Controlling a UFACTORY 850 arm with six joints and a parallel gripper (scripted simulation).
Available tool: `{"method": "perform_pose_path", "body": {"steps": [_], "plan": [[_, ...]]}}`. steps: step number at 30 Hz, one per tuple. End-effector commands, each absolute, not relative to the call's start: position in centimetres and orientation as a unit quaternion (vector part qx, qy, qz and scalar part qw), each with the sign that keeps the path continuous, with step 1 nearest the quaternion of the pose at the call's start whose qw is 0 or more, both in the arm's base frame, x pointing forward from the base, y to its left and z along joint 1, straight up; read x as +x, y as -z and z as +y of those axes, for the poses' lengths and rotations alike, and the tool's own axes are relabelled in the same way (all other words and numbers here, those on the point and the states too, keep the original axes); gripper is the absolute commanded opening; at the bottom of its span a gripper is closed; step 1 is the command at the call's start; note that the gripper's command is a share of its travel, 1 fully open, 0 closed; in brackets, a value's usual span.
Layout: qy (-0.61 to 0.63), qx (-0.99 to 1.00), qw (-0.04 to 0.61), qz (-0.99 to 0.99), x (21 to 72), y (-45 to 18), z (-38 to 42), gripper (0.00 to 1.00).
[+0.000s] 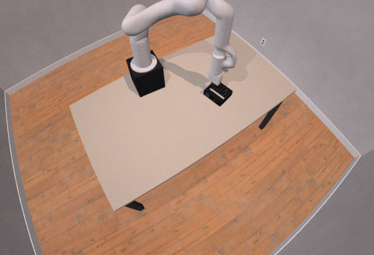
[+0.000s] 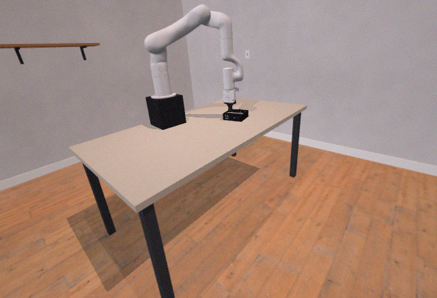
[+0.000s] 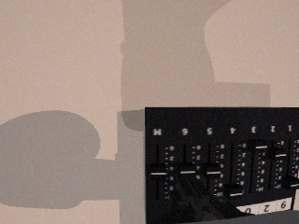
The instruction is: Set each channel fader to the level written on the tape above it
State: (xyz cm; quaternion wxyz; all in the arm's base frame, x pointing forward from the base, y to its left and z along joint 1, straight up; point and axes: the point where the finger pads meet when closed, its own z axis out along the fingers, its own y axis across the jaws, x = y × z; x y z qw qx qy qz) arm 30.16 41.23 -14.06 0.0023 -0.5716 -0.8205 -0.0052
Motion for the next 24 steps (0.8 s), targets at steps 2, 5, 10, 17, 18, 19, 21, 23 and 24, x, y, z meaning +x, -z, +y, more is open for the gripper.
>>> {"method": "perform_pose_path", "body": {"steps": [2,5,10,17,18,19,21,23,24], "plan": [[0.003,-0.572,0.002,-0.82,30.17,13.99,41.47,0.0],[0.003,-0.572,0.002,-0.82,30.15,13.99,41.51,0.0],[0.003,-0.572,0.002,-0.82,30.12,13.99,41.6,0.0],[0.002,-0.572,0.002,-0.82,30.07,13.99,41.75,0.0],[0.002,-0.572,0.002,-0.82,30.06,13.99,41.78,0.0],[0.002,-0.572,0.002,-0.82,30.05,13.99,41.8,0.0],[0.002,-0.572,0.002,-0.82,30.04,13.99,41.84,0.0],[0.002,-0.572,0.002,-0.82,30.04,13.99,41.84,0.0],[0.002,-0.572,0.002,-0.82,30.03,13.99,41.86,0.0]]}}
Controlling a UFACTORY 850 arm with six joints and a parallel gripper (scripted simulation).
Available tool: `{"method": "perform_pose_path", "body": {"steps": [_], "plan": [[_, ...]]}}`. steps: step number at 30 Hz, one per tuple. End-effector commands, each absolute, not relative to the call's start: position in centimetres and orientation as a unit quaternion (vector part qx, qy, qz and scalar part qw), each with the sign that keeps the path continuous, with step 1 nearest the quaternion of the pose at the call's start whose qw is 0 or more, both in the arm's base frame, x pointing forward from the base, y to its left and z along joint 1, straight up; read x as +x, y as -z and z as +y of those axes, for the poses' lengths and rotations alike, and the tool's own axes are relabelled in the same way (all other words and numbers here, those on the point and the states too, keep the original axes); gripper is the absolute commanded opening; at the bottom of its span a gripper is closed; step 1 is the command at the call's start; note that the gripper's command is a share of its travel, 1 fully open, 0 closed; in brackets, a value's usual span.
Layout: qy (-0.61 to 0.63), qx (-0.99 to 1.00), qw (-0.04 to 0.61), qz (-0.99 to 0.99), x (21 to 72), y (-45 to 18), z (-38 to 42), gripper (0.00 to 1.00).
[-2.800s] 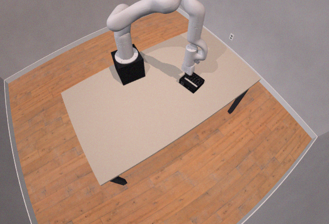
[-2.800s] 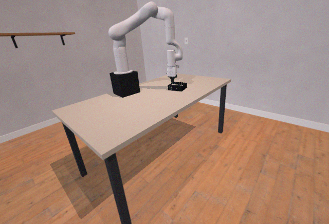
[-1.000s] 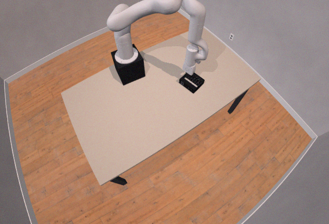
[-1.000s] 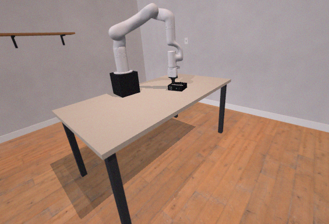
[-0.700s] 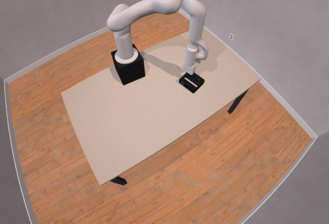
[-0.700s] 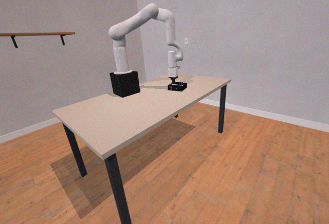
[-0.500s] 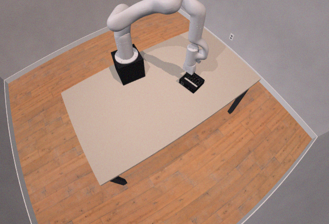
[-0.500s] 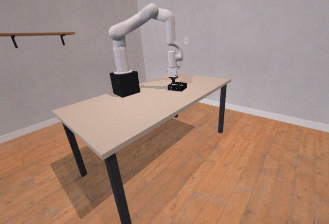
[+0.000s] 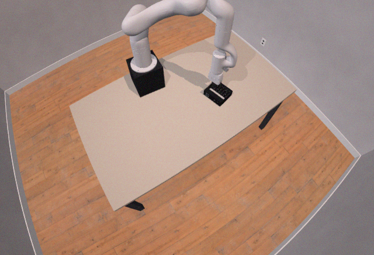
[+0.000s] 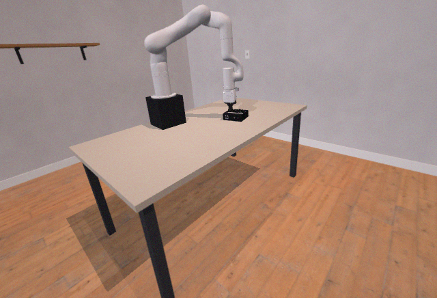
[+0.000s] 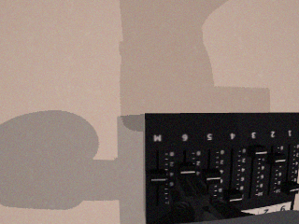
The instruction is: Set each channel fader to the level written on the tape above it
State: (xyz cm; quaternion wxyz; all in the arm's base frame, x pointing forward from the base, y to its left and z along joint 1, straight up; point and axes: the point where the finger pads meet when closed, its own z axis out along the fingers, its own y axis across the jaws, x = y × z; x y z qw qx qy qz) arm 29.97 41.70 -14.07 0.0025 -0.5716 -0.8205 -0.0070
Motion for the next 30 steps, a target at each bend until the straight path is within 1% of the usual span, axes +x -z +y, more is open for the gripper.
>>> {"method": "perform_pose_path", "body": {"steps": [1,30], "plan": [[0.002,-0.572,0.002,-0.82,30.02,13.99,41.89,0.0],[0.002,-0.572,0.002,-0.82,29.91,13.99,42.22,0.0]]}}
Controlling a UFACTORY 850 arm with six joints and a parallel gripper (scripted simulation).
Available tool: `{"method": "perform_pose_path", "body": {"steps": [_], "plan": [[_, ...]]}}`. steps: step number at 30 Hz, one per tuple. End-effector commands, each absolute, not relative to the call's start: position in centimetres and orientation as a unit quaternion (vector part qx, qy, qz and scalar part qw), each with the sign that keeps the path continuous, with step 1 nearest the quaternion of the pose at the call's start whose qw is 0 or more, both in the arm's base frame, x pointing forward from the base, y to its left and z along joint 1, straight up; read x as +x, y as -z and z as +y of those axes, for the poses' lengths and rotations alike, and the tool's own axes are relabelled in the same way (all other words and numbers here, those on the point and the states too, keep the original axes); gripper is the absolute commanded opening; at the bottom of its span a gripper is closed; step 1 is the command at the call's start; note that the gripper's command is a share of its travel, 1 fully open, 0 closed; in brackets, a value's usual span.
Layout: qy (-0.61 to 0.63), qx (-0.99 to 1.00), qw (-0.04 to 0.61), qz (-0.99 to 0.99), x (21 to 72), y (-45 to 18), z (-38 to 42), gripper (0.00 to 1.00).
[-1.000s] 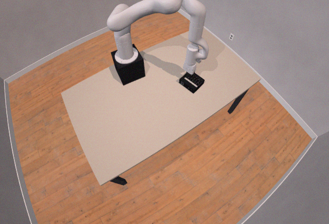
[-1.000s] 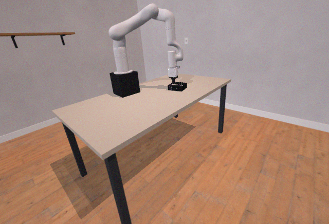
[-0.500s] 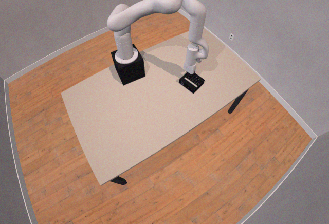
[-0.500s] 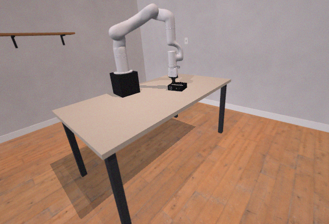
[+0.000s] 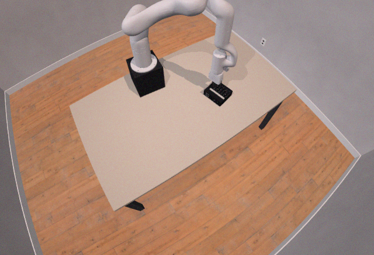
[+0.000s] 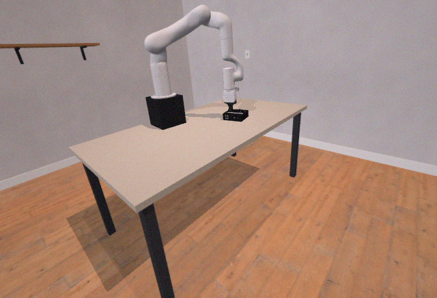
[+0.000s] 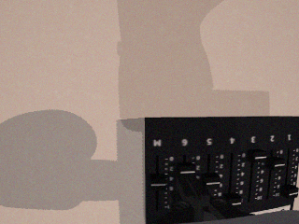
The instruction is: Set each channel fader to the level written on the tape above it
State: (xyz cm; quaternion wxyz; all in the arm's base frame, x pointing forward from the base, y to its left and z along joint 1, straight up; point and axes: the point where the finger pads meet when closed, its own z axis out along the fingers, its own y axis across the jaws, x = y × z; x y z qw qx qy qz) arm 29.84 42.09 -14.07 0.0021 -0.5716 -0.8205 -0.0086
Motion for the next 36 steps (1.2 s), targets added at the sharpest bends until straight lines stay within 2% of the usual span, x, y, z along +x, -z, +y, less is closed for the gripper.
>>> {"method": "perform_pose_path", "body": {"steps": [1,36], "plan": [[0.002,-0.572,0.002,-0.82,29.91,13.99,42.22,0.0],[0.002,-0.572,0.002,-0.82,30.05,14.0,41.86,0.0]]}}
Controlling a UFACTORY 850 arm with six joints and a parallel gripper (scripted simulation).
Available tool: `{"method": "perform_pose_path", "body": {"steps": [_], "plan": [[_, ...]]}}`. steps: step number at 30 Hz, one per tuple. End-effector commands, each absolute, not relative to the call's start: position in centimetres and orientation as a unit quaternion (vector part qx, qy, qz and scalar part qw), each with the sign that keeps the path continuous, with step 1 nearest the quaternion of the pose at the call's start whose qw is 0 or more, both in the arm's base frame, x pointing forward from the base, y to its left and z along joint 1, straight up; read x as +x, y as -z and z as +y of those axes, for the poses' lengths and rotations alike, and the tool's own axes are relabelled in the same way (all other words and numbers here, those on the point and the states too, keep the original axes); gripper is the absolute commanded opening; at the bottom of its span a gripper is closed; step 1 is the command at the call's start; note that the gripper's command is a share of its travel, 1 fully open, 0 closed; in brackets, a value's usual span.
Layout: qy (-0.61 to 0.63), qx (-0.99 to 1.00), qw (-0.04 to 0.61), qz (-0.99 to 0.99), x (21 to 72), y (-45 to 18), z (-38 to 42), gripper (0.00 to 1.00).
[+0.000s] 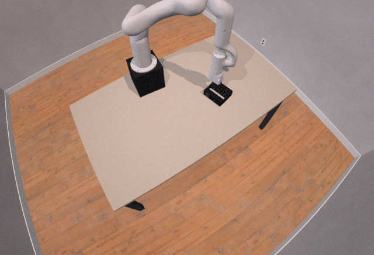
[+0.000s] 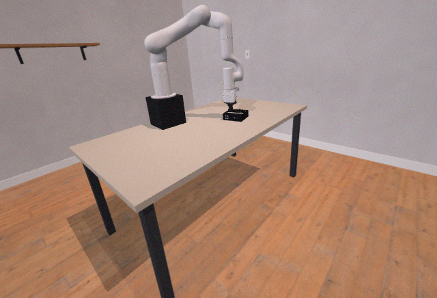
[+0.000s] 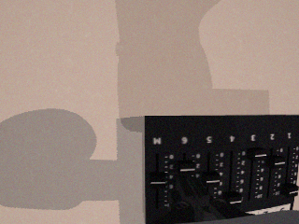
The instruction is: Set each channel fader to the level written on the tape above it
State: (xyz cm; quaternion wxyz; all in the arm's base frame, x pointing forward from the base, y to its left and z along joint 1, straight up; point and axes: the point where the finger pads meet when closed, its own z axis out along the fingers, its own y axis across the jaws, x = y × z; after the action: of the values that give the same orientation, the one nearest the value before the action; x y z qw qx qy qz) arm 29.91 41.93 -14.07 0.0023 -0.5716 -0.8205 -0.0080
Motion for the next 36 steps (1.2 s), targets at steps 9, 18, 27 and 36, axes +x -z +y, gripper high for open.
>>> {"method": "perform_pose_path", "body": {"steps": [9,18,27,36], "plan": [[0.002,-0.572,0.002,-0.82,30.1,14.0,41.7,0.0],[0.002,-0.572,0.002,-0.82,30.1,13.7,41.7,0.0],[0.002,-0.572,0.002,-0.82,30.1,11.3,41.7,0.0],[0.002,-0.572,0.002,-0.82,30.1,10.0,41.6,0.0]]}}
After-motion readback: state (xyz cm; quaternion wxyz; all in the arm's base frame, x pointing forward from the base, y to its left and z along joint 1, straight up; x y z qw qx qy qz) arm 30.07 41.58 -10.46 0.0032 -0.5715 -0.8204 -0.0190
